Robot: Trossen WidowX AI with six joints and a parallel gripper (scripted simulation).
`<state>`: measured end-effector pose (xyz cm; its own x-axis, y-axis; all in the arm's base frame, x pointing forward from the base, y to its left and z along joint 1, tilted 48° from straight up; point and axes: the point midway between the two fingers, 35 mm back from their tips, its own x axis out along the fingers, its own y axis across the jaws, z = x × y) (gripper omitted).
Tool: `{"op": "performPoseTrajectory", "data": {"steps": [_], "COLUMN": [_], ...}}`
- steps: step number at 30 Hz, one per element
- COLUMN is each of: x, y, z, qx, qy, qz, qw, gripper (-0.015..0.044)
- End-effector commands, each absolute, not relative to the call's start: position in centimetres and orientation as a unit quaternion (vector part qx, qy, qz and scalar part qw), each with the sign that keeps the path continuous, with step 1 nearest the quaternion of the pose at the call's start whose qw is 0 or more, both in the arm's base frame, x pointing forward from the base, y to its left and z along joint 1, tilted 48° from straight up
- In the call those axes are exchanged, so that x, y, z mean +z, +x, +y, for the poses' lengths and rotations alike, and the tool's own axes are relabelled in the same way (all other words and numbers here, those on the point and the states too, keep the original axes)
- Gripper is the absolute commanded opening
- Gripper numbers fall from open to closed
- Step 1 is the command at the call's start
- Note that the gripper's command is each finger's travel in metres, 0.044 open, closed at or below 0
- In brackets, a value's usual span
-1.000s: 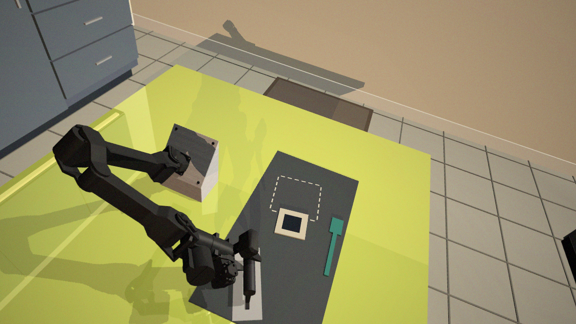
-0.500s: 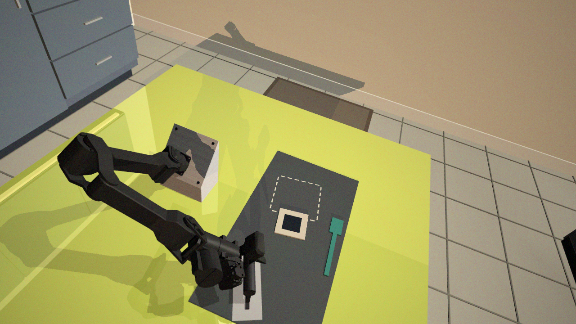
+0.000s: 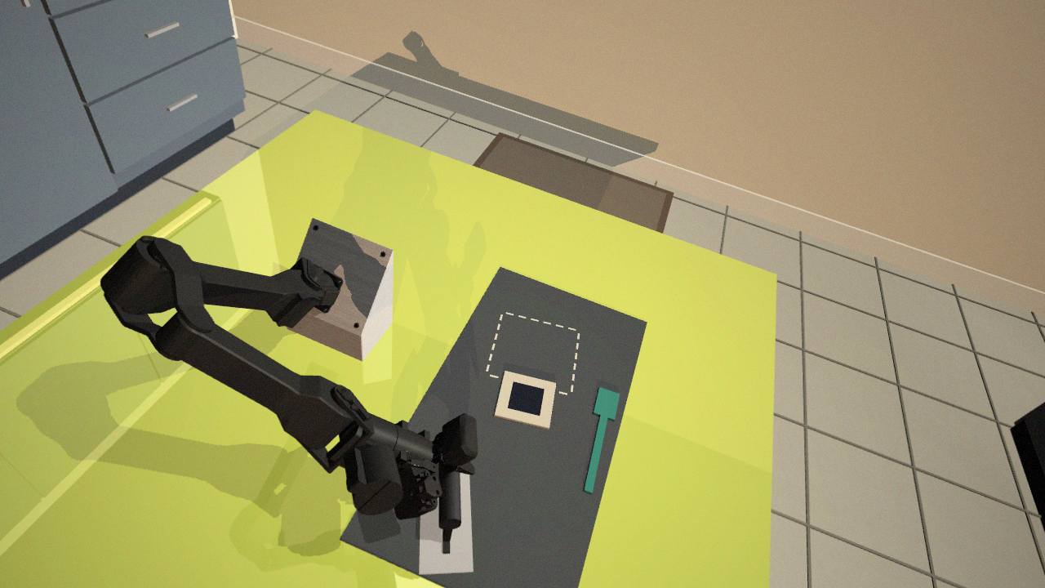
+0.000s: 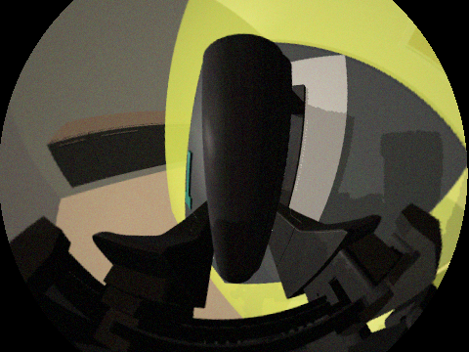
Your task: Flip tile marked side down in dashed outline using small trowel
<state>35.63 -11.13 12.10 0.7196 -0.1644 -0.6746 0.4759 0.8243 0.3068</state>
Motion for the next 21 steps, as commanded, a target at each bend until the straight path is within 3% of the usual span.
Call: {"op": "performPoseTrajectory", "data": {"steps": [1, 9, 21], "x": [12.1, 12.1, 16.1], "y": [35.7, 35.7, 35.1], "z": [-11.2, -11.2, -6.7], "qx": [-0.179, -0.179, -0.178], "qy": [0.236, 0.236, 0.238], "qz": [0.328, 0.328, 0.329], "qw": [0.897, 0.897, 0.896], "gripper": [0.0056, 0.0003, 0.0]}}
